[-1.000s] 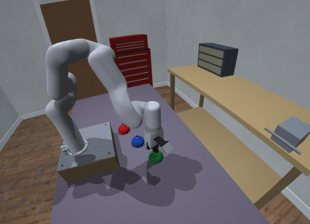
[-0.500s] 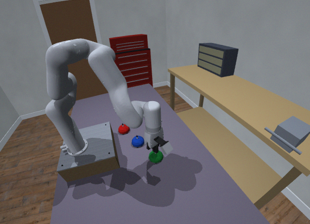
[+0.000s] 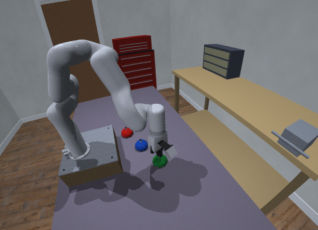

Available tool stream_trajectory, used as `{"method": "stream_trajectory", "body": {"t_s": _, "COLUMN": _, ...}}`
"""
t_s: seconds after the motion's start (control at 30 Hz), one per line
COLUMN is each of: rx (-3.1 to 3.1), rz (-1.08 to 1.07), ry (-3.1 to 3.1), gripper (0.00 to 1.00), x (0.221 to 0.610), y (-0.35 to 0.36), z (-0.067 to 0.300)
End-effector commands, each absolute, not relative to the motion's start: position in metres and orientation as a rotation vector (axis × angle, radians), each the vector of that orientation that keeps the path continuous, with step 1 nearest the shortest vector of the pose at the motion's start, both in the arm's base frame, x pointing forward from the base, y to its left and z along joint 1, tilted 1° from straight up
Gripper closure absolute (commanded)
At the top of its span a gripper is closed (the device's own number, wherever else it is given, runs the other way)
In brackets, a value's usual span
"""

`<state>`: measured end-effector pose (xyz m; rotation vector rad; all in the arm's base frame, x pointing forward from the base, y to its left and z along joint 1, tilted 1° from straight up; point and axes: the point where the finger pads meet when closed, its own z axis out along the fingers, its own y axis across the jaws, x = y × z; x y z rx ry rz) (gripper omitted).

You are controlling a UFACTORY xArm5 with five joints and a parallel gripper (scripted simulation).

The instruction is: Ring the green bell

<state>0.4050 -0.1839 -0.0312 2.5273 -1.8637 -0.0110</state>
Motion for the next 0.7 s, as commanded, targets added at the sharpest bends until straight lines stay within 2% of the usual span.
{"method": "stream_trajectory", "body": {"t_s": 0.0, "rx": 2.527, "rz": -0.008, "ry": -1.864, "gripper": 1.0, "x": 0.4058, "y": -0.1844, "z": -0.0298}}
{"method": "stream_trajectory", "body": {"t_s": 0.67, "rx": 2.527, "rz": -0.008, "ry": -1.864, "gripper": 1.0, "x": 0.406, "y": -0.1844, "z": -0.0262}}
